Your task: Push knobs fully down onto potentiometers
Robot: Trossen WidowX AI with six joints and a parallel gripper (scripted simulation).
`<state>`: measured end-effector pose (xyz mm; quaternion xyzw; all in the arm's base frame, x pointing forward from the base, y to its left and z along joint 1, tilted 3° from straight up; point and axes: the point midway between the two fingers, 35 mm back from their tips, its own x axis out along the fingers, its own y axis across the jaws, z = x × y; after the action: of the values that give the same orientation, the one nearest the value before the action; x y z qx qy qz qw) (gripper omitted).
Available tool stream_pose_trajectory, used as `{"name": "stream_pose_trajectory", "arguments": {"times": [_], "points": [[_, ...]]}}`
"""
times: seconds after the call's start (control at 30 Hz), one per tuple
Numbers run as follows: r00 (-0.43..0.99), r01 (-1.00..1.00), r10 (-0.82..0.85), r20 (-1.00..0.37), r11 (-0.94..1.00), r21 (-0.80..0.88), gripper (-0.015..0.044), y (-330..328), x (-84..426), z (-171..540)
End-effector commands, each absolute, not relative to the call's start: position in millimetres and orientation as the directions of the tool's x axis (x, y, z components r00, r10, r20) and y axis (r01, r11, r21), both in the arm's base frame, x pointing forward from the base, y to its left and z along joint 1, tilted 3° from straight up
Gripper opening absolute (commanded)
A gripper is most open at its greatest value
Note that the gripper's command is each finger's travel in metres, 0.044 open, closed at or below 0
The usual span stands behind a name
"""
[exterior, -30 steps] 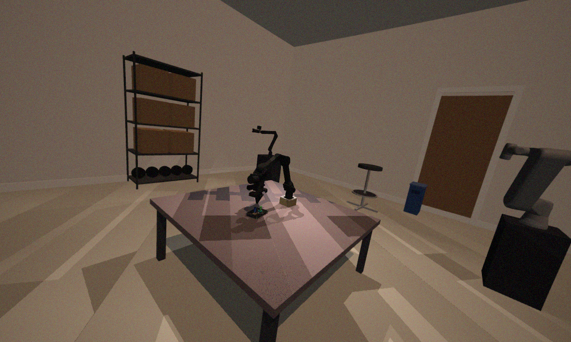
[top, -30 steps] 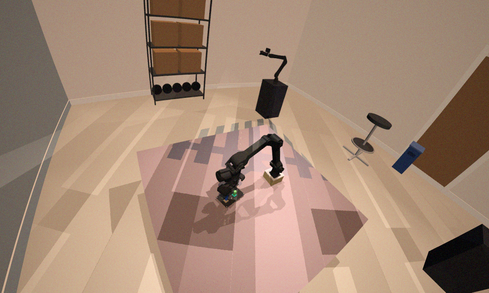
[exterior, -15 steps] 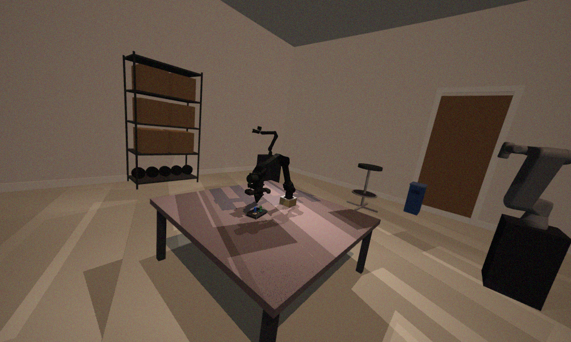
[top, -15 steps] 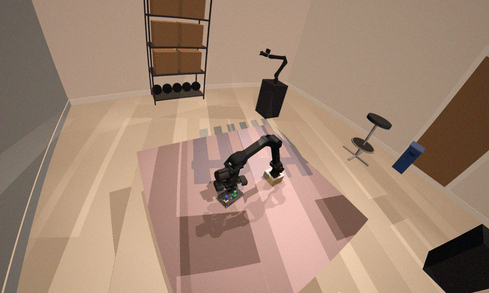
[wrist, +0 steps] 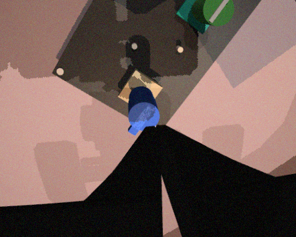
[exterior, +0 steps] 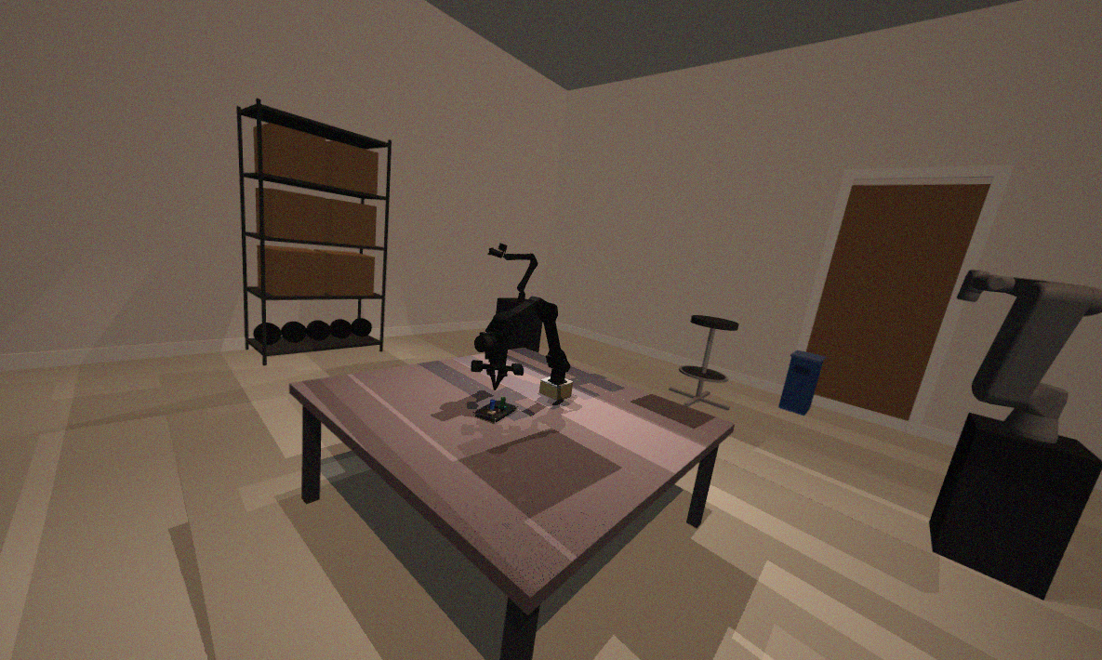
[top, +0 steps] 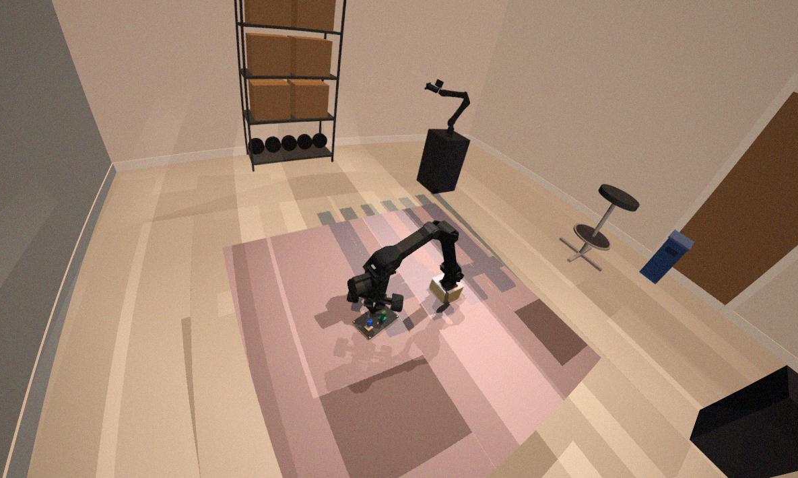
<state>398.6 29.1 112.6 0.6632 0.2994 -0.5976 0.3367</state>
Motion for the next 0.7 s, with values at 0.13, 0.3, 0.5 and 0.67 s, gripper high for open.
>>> {"name": "stream_pose_trajectory", "arguments": {"times": [0.13,0.3,0.5,0.67], "points": [[0.094,0.606,0.000,-0.996,-0.794,0.057,0.0000,31.1,402.1,115.1],[0.090,0.460,0.001,-0.996,-0.887,0.040,0.0000,32.0,403.7,117.8],[0.085,0.273,0.003,-0.996,-0.962,0.020,0.0000,33.1,405.6,121.0],[0.084,0.251,0.003,-0.996,-0.968,0.018,0.0000,33.2,405.8,121.3]]}}
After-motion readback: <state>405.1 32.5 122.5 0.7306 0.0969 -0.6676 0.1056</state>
